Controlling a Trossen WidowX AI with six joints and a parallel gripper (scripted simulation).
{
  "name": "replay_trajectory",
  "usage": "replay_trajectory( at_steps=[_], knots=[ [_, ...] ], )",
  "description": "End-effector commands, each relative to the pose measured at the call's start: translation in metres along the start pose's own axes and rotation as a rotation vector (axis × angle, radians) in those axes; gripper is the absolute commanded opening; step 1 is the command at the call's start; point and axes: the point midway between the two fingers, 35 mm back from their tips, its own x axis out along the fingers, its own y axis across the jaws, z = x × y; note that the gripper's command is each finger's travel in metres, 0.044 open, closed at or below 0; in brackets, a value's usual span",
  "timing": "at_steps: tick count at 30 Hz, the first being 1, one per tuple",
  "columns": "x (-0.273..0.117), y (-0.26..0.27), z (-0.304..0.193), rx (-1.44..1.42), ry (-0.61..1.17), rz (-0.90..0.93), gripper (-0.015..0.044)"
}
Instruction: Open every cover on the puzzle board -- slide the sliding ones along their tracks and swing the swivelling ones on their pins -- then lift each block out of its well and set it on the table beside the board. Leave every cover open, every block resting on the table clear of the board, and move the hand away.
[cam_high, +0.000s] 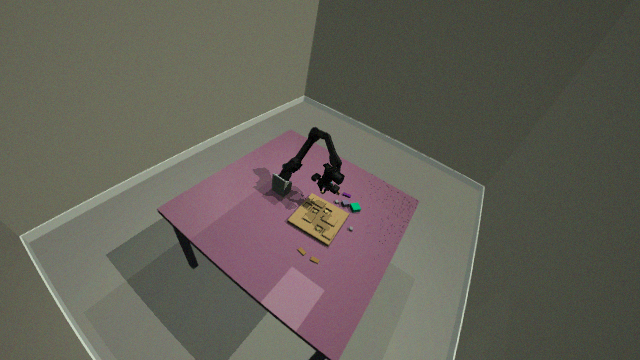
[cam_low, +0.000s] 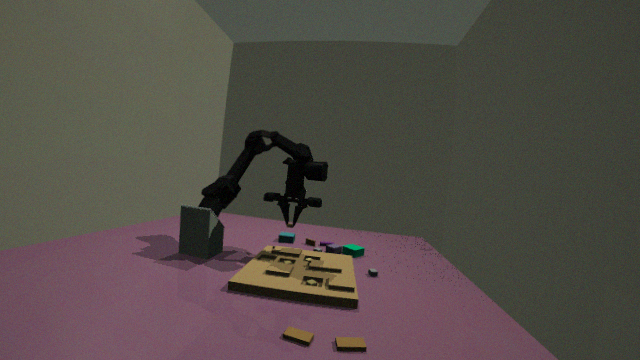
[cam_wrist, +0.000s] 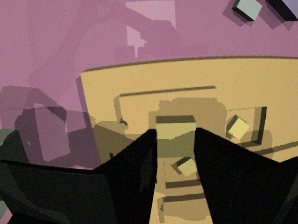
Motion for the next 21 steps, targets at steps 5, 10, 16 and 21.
replay_trajectory(
  at_steps=[5,10,16,21],
  knots=[
    [-0.004,-0.005,0.031,-0.007,-0.006,-0.013,0.008],
    [-0.004,-0.005,0.05,-0.008,-0.013,-0.013,0.008],
    [-0.005,-0.003,0.073,-0.009,-0.024,-0.013,0.008],
    [-0.006,0.0,0.092,-0.01,-0.036,-0.011,0.008]
  ],
)
